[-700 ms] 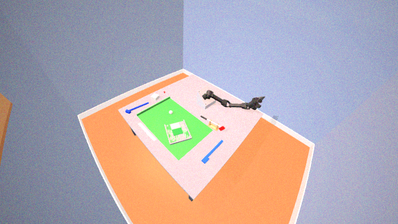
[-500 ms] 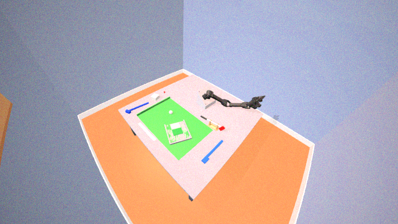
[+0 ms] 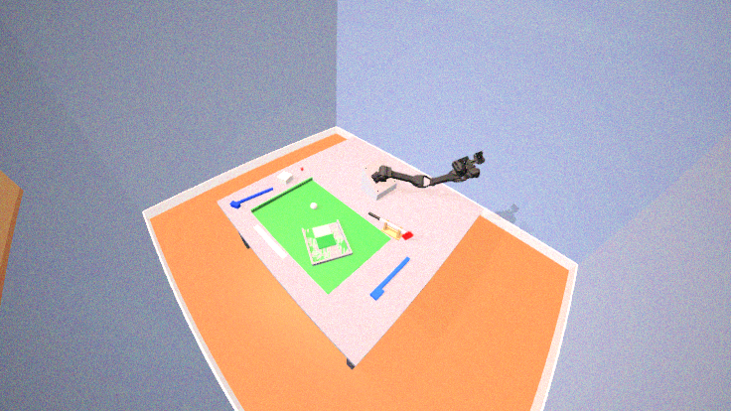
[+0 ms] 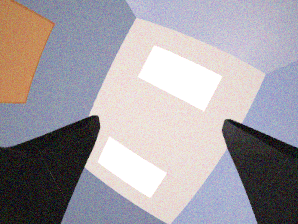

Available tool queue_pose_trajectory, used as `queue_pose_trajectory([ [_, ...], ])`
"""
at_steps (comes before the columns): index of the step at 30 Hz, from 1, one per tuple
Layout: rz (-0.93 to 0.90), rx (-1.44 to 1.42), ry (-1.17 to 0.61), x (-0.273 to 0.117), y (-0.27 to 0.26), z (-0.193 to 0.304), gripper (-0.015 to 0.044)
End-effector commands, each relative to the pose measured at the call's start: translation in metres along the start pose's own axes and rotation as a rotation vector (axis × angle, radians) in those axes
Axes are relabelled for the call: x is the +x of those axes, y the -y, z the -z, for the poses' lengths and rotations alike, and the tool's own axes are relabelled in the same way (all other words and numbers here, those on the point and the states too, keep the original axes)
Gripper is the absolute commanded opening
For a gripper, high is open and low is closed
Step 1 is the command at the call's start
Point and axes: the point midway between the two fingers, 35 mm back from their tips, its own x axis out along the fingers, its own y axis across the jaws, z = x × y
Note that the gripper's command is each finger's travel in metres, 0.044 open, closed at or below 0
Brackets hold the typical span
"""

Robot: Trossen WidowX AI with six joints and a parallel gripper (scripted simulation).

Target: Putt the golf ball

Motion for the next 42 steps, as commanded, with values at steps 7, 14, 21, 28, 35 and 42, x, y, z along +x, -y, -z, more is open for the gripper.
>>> queue_pose_trajectory([
  [7,-0.483,-0.022,0.063,0.081,-0.139,0.039,0.0440],
  [14,-0.817,-0.002,0.152,0.098,-0.246,0.052,0.0440],
  [21,-1.168,0.062,0.275,0.078,-0.353,0.053,0.0440],
  [28,-1.507,0.178,0.394,0.027,-0.437,0.044,0.0440],
  [35,-1.835,0.279,0.556,-0.045,-0.500,0.032,0.0440],
  [42,-2.206,0.461,0.741,-0.146,-0.535,0.020,0.0440],
])
